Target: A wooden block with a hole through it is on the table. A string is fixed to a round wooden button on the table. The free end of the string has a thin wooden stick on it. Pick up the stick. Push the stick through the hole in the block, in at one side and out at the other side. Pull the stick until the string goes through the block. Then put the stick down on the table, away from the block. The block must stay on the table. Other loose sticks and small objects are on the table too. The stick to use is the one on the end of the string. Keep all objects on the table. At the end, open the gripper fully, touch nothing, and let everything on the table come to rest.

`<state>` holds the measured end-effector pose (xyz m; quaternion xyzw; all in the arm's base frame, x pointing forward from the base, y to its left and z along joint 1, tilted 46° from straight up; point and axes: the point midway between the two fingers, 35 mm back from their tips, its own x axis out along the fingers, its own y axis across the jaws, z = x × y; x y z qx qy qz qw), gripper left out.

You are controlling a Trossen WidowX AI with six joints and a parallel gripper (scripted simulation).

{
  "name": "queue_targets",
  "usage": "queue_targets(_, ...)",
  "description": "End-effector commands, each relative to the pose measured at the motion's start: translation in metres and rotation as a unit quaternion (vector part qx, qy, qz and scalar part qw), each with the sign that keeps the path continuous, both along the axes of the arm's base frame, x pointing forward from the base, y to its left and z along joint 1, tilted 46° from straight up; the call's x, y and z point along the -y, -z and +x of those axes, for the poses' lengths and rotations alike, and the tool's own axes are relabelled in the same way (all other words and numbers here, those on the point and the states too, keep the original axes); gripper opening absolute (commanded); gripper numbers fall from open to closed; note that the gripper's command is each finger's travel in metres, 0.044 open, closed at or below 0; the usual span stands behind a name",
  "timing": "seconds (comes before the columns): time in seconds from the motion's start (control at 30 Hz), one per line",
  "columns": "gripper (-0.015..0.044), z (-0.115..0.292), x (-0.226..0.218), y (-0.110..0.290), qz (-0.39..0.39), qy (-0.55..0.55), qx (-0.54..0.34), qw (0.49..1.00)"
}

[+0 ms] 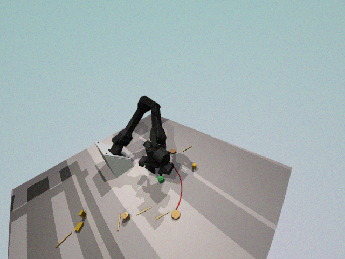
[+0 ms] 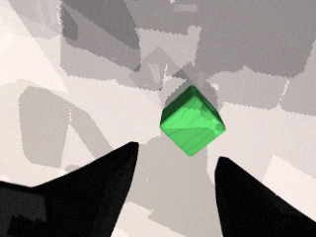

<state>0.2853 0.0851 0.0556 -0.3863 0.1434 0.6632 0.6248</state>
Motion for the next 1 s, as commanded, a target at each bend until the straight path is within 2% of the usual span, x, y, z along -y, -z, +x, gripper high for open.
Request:
queue_targets(0.0, 0.0130, 0.000, 0.000, 0.000, 0.000, 0.000, 0.000, 1.000)
queue_targets(0.17, 0.0000, 0.000, 0.000, 0.000, 0.000, 0.000, 0.000, 1.000)
queue_targets(0.63, 0.0000, 0.000, 0.000, 0.000, 0.000, 0.000, 0.000, 1.000)
queue_targets(0.7, 0.0053, 0.000, -0.008, -0.007, -0.005, -0.028, 0.028, 0.999)
queue_targets(0.77, 0.0105, -0.002, -0.030, -0.029, -0.017, -0.105, 0.106, 0.989)
queue_targets(0.9, 0.0210, -0.019, -0.078, -0.080, -0.030, -0.267, 0.277, 0.923)
queue_targets(0.97, 0.0263, -0.028, -0.093, -0.096, -0.031, -0.314, 0.329, 0.890)
